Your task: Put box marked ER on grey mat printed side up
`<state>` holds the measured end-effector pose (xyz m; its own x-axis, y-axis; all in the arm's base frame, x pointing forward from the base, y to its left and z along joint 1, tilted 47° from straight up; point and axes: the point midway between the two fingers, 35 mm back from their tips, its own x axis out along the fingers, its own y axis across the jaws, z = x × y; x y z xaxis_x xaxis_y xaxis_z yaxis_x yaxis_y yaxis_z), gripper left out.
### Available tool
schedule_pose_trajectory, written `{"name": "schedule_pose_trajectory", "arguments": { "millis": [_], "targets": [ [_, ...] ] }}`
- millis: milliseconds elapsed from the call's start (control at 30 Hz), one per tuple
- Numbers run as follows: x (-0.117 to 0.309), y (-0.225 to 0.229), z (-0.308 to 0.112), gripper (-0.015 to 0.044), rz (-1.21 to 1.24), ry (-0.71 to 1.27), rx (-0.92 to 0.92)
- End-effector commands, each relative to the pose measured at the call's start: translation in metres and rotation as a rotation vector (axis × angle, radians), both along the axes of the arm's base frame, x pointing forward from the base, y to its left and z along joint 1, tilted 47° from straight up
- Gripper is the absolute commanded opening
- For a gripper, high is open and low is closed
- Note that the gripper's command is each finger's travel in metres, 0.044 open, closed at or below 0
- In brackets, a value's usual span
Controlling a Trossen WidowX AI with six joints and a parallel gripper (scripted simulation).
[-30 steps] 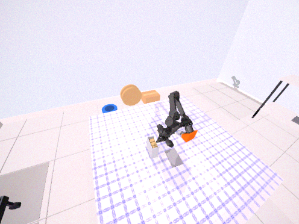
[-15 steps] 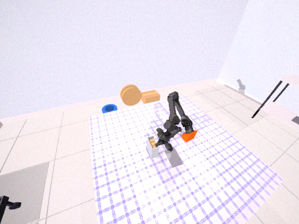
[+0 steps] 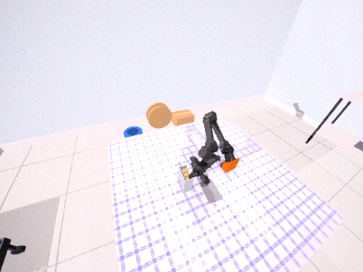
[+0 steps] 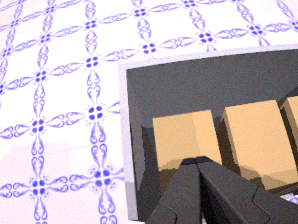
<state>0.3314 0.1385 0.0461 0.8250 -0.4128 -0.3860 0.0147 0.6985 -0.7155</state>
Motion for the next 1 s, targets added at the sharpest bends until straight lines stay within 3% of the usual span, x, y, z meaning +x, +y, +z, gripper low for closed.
{"name": "schedule_pose_trajectory", "arguments": {
  "millis": [0,967],
  "targets": [
    [0.0,-0.001,-0.002,0.0,0.002,0.009,-0.005],
    [-0.015,-0.003,-0.005,0.0,0.002,0.009,-0.005]
  ]
}}
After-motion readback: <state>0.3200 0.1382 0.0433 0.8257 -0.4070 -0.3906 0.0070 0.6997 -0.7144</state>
